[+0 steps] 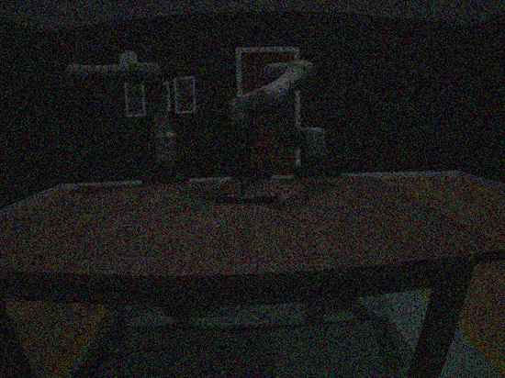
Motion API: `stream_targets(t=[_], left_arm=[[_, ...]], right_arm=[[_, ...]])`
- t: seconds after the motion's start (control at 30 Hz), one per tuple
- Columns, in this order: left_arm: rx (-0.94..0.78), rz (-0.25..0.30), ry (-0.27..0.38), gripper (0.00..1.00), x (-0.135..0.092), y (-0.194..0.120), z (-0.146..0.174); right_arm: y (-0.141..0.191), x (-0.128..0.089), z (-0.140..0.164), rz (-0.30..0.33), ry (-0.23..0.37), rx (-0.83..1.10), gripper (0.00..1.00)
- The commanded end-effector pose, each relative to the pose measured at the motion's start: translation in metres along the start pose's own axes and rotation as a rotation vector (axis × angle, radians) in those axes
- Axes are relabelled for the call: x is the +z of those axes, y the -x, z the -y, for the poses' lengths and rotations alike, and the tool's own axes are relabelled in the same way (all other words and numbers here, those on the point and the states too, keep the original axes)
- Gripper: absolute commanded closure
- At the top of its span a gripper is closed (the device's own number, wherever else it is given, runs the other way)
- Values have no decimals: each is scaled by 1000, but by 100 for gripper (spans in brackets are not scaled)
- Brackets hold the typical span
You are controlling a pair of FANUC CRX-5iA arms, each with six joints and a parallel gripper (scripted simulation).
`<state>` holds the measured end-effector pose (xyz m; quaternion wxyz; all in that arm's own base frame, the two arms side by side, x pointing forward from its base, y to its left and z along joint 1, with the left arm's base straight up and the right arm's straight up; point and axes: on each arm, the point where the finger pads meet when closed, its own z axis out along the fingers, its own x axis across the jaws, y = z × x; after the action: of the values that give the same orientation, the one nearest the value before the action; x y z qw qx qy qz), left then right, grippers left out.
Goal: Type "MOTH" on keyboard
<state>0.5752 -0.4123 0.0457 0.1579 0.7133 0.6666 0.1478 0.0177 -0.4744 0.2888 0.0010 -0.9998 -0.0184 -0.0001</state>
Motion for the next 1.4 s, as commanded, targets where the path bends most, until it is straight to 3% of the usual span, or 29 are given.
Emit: stream_targets(t=[0.0, 1.37], left_arm=[[-1, 1, 2, 100, -1, 0, -2], [-1, 1, 2, 100, 7, 0, 1]], right_arm=[[0, -1, 0, 0, 2, 0, 0], [0, -1, 0, 0, 2, 0, 0]])
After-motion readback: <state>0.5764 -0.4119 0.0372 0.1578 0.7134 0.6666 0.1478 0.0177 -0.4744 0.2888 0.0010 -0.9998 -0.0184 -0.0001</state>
